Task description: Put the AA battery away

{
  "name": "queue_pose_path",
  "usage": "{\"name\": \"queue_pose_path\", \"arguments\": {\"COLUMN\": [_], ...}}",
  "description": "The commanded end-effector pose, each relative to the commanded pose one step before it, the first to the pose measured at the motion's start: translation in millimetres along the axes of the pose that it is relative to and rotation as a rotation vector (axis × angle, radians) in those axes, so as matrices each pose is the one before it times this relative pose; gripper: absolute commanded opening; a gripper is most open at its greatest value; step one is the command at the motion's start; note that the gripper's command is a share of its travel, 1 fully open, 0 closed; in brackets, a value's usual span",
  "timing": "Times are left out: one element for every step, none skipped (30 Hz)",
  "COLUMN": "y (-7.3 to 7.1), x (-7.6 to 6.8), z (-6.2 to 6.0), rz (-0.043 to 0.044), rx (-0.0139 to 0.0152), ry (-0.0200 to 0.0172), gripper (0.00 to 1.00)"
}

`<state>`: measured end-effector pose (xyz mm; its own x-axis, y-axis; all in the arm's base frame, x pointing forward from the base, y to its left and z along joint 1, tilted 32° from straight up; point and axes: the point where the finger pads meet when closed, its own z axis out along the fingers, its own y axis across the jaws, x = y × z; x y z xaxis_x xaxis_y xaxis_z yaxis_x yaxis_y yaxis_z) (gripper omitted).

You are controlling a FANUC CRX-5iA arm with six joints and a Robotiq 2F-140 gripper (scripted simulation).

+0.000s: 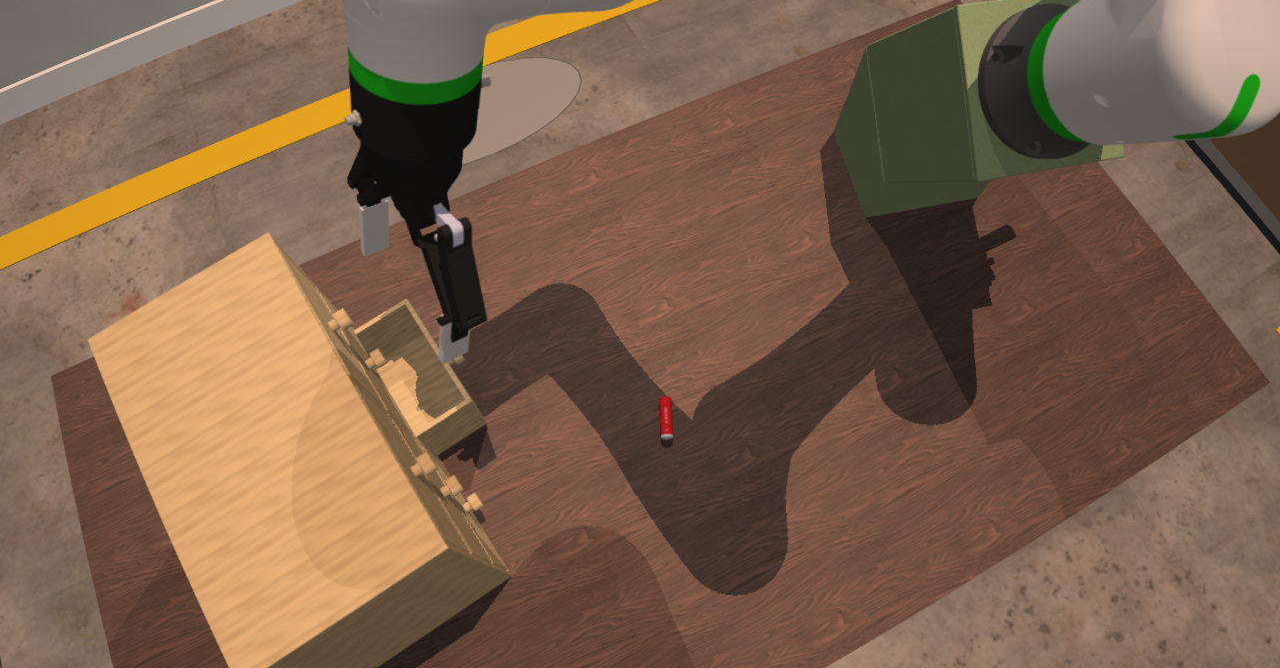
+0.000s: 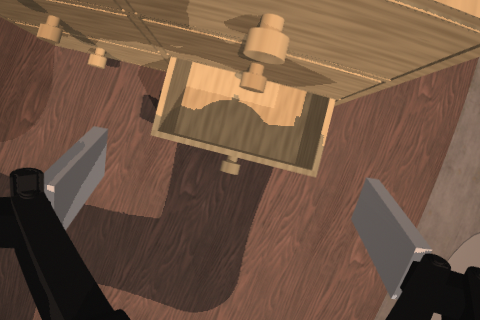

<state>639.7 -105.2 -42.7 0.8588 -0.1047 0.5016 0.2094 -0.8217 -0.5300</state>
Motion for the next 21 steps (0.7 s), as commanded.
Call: {"name": "queue_pose_path", "arguments": {"y": [2.67,0.16,0.09,0.04,0.01,0.0,0.0,0.0,0.0,0.0,0.0,0.0,0.0,0.0,0.0,0.0,0.0,0.0,0.0,0.0,0.0], "x": [6.39,0.41,0.22,0.09,0.01,0.0,0.0,0.0,0.0,0.0,0.0,0.0,0.0,0.0,0.0,0.0,0.0,0.0,0.0,0.0,0.0], "z": [14.52,1.07,0.59,0.23,0.04,0.0,0.0,0.0,0.0,0.0,0.0,0.0,0.0,0.0,0.0,0.0,0.0,0.0,0.0,0.0,0.0], "rz": [-0.00565,-0.00046,-0.00025,-0.0001,-0.00001,0.0,0.0,0.0,0.0,0.0,0.0,0.0,0.0,0.0,0.0,0.0,0.0,0.0,0.0,0.0,0.0], "rx": [0.00723,0.00062,0.00032,0.00012,0.00002,0.0,0.0,0.0,0.0,0.0,0.0,0.0,0.0,0.0,0.0,0.0,0.0,0.0,0.0,0.0,0.0], "ry": [0.04608,0.00325,0.00179,0.0007,0.00011,0.0,0.0,0.0,0.0,0.0,0.0,0.0,0.0,0.0,0.0,0.0,0.0,0.0,0.0,0.0,0.0], "gripper": [1.0,1.0,1.0,1.0,1.0,1.0,1.0,1.0,1.0,1.0,1.0,1.0,1.0,1.0,1.0,1.0,1.0,1.0,1.0,1.0,1.0]}}
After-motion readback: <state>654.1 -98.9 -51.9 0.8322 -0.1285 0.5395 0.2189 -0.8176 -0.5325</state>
